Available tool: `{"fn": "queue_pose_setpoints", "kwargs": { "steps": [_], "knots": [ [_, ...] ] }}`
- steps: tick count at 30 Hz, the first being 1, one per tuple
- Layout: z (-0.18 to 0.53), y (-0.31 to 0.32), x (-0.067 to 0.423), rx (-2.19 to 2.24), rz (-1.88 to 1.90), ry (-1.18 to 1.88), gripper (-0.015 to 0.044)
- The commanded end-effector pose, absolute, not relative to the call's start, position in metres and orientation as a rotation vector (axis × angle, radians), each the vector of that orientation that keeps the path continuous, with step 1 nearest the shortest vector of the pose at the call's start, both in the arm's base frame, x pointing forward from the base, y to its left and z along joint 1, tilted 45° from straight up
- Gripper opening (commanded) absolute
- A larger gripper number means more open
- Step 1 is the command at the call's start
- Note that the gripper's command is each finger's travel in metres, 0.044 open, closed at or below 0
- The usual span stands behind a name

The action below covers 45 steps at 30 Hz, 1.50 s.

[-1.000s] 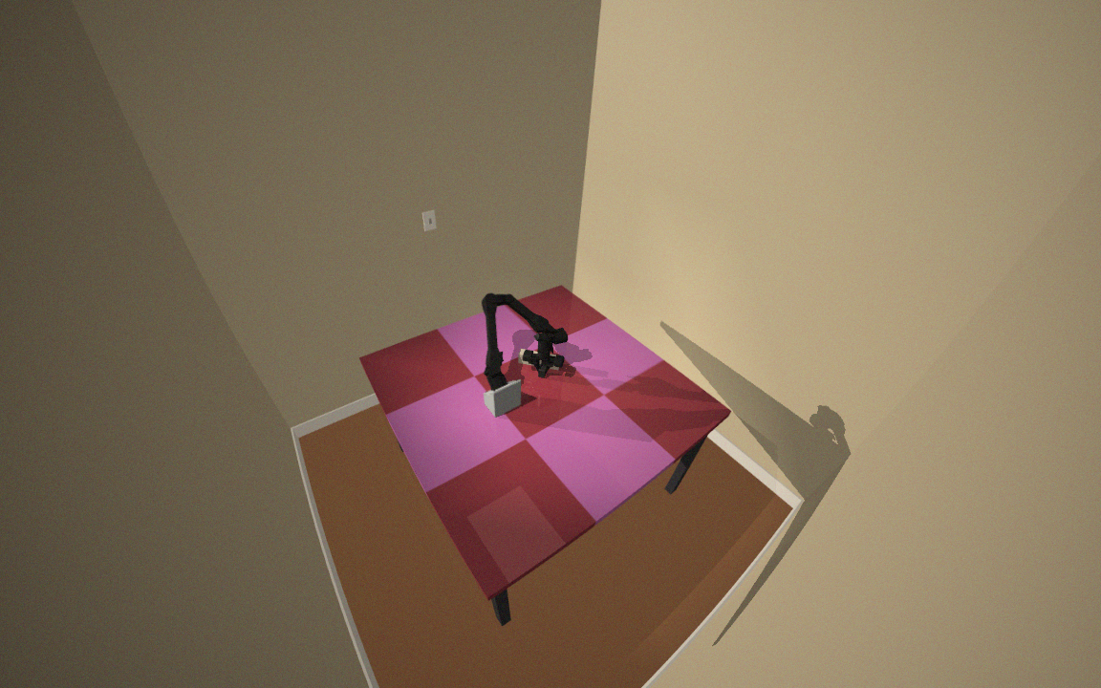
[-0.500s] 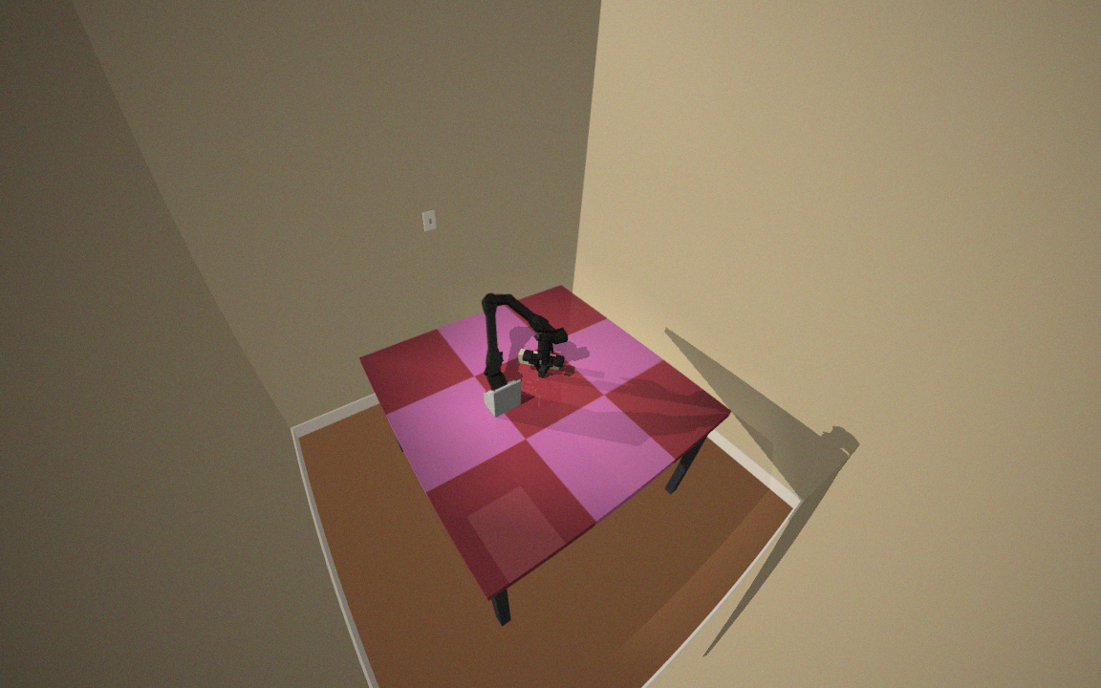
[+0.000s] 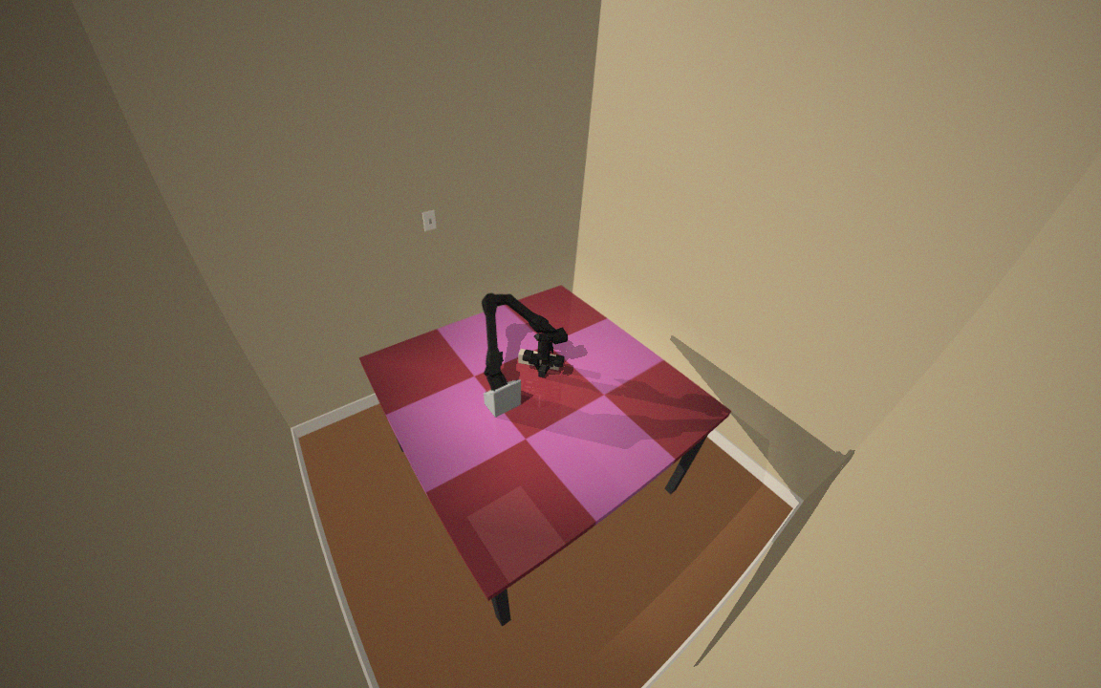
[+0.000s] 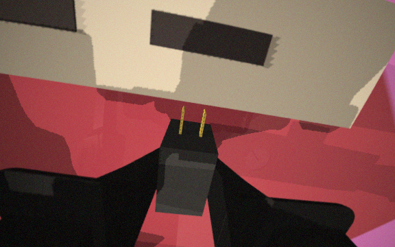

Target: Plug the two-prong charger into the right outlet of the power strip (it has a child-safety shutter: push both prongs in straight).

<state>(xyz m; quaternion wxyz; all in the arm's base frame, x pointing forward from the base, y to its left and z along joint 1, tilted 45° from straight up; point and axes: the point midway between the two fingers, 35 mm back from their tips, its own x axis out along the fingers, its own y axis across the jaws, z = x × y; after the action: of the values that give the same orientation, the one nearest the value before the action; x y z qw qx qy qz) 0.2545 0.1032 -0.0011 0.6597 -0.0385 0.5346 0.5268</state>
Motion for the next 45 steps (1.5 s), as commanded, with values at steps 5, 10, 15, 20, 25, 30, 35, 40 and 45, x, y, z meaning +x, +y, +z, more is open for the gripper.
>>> {"fn": "queue_pose_setpoints", "kwargs": {
  "steps": [5, 10, 15, 20, 25, 30, 35, 40, 45],
  "knots": [
    [0.0005, 0.1038, 0.2561, -0.082, 1.19, 1.207, 0.0],
    [0.0006, 0.104, 0.2563, -0.082, 1.19, 1.207, 0.0],
    [0.0007, 0.1041, 0.2565, -0.082, 1.19, 1.207, 0.0],
    [0.0009, 0.1044, 0.2567, -0.082, 1.19, 1.207, 0.0],
    [-0.0002, 0.1041, 0.2558, -0.087, 1.192, 1.209, 0.0],
    [0.0008, 0.1047, 0.2569, -0.084, 1.191, 1.207, 0.0],
    [0.0017, 0.1052, 0.258, -0.082, 1.19, 1.207, 0.0],
    [0.0022, 0.1057, 0.2587, -0.082, 1.19, 1.207, 0.0],
    [0.0027, 0.1064, 0.2596, -0.082, 1.19, 1.207, 0.0]
  ]
}}
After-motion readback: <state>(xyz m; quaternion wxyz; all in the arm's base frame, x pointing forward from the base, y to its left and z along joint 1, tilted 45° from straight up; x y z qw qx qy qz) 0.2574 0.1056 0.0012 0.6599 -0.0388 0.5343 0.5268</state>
